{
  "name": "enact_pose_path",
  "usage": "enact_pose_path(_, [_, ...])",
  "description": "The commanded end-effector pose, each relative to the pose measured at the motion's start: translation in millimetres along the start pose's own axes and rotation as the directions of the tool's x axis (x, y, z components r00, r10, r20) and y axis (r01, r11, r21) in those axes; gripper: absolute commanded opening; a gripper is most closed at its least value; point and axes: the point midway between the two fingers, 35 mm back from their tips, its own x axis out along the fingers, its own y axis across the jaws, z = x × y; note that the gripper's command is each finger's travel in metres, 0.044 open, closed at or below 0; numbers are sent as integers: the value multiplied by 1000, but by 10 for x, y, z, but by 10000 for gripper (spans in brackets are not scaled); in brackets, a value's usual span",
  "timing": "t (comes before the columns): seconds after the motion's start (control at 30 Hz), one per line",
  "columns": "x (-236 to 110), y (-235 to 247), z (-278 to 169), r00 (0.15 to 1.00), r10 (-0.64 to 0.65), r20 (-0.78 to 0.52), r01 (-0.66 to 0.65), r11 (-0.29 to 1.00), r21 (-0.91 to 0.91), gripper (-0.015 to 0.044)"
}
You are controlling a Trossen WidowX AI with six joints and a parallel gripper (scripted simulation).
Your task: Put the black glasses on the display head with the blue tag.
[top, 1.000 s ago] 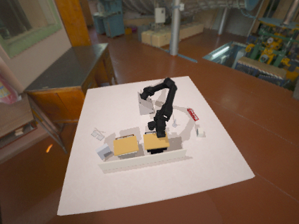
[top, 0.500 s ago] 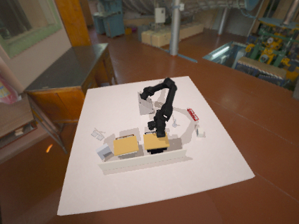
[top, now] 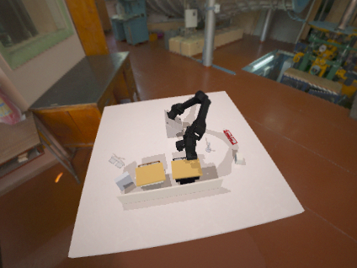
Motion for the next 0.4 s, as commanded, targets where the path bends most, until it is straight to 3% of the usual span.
enact_pose_path(0.0, [-62,-226,-5,1000,1,-4,-1,1000,-4,107])
enact_pose_path(0.37, [-168,-482,0,1000,0,-4,0,1000,-3,107])
